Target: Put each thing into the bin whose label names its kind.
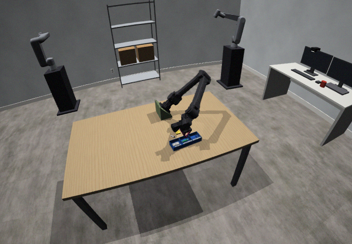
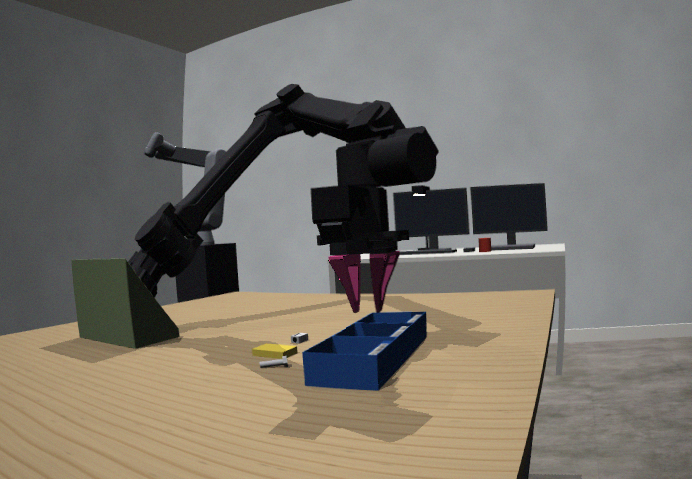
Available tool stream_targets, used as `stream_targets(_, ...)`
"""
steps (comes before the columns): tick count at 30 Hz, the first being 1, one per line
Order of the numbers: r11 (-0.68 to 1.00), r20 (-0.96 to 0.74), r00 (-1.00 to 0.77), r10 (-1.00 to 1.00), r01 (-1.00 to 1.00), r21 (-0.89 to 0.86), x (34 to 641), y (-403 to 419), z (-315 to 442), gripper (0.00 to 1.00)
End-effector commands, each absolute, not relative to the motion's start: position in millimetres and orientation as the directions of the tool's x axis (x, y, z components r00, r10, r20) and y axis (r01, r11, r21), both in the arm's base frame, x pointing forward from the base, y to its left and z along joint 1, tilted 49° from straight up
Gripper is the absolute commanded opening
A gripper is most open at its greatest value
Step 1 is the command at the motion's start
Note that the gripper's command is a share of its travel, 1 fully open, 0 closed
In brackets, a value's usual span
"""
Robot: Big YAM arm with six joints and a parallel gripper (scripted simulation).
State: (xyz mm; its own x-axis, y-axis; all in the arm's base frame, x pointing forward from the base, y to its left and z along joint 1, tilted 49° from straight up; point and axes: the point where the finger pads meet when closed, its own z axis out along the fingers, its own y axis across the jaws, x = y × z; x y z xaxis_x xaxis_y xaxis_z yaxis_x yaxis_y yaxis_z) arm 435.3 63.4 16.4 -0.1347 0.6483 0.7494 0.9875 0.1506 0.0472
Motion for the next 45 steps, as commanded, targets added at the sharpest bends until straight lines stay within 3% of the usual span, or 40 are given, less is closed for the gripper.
stream_targets(1, 0.155, 0.745, -0.151, 0.650, 0.986, 0.065, 435, 62, 28, 0.28)
stream_targets(6, 0.147, 0.744, -0.146, 0.652, 0.987, 0.066, 440, 62, 31, 0.28)
stream_targets(9, 0.020, 0.743, 0.032, 0.669, 0.998, -0.061, 418, 39, 18, 0.29)
stream_targets(20, -0.207, 0.667, 0.387, 0.637, 0.919, -0.335, 347, -8, -27, 0.29)
stream_targets(30, -0.388, 0.542, 0.643, 0.541, 0.763, -0.517, 353, -8, -23, 0.29)
stream_targets(37, -0.505, 0.441, 0.773, 0.456, 0.632, -0.588, 363, -18, -24, 0.29)
stream_targets(45, -0.512, 0.423, 0.790, 0.444, 0.611, -0.604, 358, -15, -27, 0.29)
